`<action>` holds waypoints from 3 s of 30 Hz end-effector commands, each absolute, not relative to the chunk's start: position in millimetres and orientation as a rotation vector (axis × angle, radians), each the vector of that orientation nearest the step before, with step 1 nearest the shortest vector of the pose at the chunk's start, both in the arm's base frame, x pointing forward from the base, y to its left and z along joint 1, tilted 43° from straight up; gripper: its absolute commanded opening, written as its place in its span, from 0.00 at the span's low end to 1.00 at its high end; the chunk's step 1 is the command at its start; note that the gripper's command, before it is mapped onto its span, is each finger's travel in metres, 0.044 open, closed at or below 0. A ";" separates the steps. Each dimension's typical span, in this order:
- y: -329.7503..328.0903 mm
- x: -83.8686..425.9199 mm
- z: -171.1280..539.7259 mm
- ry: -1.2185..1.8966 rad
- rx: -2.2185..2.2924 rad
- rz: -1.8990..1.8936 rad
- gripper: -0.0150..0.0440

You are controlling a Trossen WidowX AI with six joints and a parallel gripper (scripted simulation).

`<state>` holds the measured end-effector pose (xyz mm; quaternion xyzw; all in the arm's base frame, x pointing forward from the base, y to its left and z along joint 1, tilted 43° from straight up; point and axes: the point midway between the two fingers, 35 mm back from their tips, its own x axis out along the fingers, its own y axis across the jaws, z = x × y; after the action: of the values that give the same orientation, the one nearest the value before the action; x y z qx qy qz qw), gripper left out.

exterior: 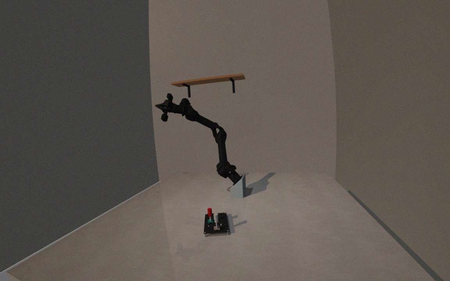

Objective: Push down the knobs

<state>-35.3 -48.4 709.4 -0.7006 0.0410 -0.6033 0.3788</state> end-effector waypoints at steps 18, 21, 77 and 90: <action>-90.3 181.9 638.2 0.134 -1.659 -0.847 0.25; -90.3 213.5 619.3 0.164 -1.627 -0.750 0.25; 40.6 366.1 96.1 1.634 -1.192 0.026 0.25; 27.0 367.4 81.3 1.633 -1.192 0.025 0.25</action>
<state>368.5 27.7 83.8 -0.4957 0.6846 0.0093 0.5343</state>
